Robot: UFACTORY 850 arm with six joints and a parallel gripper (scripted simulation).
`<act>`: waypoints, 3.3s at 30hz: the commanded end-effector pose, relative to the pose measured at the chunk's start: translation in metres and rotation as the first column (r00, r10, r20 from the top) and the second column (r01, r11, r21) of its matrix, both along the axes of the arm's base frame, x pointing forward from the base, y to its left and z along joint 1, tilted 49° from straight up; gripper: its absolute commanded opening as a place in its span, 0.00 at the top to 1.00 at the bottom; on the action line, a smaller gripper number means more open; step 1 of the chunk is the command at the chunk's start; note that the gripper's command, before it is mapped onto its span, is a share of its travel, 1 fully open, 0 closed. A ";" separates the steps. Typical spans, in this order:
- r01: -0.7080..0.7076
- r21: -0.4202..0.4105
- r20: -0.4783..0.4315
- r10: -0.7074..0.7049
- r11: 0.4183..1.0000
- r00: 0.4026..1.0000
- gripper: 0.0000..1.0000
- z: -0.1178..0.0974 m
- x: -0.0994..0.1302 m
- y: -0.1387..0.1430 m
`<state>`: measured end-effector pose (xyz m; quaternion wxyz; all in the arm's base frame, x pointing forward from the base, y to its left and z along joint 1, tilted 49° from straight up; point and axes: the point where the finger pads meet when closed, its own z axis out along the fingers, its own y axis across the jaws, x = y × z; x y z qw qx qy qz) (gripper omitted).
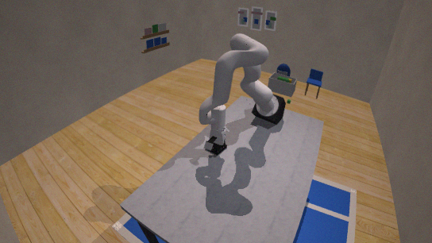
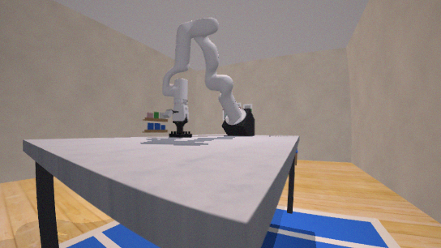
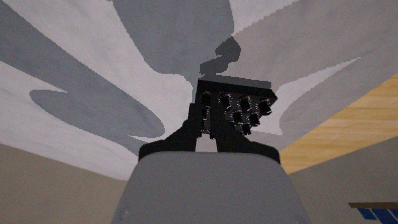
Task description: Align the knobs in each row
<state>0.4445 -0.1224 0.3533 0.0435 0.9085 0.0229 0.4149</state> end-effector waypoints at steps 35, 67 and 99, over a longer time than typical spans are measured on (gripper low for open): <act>-0.480 -0.535 -0.191 0.454 0.695 0.870 0.92 0.001 0.000 0.000; -0.663 -0.706 -0.427 0.596 0.250 0.680 0.92 0.001 0.000 0.000; -0.673 -0.712 -0.453 0.601 0.200 0.658 0.81 0.001 0.000 0.000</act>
